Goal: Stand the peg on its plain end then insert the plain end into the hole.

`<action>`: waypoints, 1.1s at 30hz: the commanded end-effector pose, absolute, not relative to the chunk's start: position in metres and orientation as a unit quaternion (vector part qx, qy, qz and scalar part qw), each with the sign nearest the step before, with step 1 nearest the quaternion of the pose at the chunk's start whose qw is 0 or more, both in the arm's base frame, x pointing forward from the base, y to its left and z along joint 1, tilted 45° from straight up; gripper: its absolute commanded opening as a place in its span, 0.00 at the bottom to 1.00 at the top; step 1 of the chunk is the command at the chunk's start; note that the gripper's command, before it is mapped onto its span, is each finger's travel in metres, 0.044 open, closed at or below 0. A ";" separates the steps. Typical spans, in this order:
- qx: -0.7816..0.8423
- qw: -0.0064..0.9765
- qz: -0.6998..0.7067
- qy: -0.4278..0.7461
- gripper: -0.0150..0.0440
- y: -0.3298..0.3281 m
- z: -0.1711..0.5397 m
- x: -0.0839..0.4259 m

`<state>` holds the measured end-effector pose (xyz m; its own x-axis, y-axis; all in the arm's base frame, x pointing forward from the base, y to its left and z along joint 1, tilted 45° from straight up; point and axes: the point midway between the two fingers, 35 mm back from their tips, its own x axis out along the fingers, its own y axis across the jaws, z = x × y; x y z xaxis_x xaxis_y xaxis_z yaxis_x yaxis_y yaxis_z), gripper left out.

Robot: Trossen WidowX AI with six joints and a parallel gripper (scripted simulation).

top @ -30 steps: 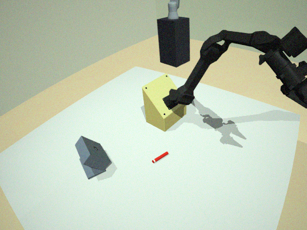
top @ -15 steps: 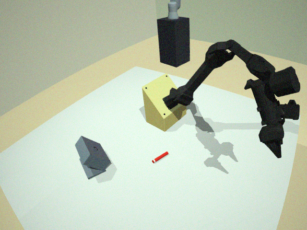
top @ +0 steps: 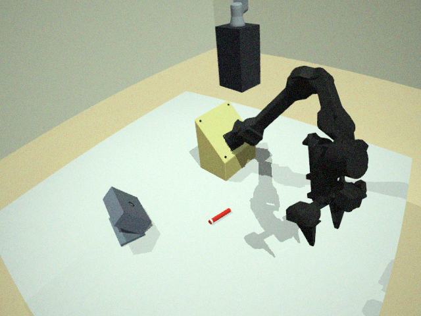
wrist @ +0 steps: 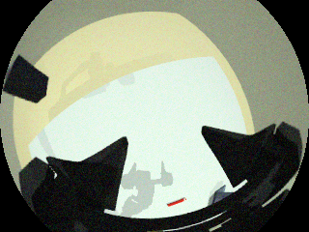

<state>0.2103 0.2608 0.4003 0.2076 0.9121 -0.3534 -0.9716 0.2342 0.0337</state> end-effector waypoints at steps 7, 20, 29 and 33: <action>-0.039 0.775 0.559 0.292 1.00 0.242 0.325 0.251; 0.065 0.756 0.462 0.458 1.00 0.199 0.231 0.280; 0.149 0.723 0.384 0.555 1.00 0.163 0.172 0.282; 0.188 0.702 0.347 0.593 1.00 0.148 0.149 0.278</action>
<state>0.2819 0.1564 0.1650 0.0856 0.7129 -0.6961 -0.3494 0.6757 0.6491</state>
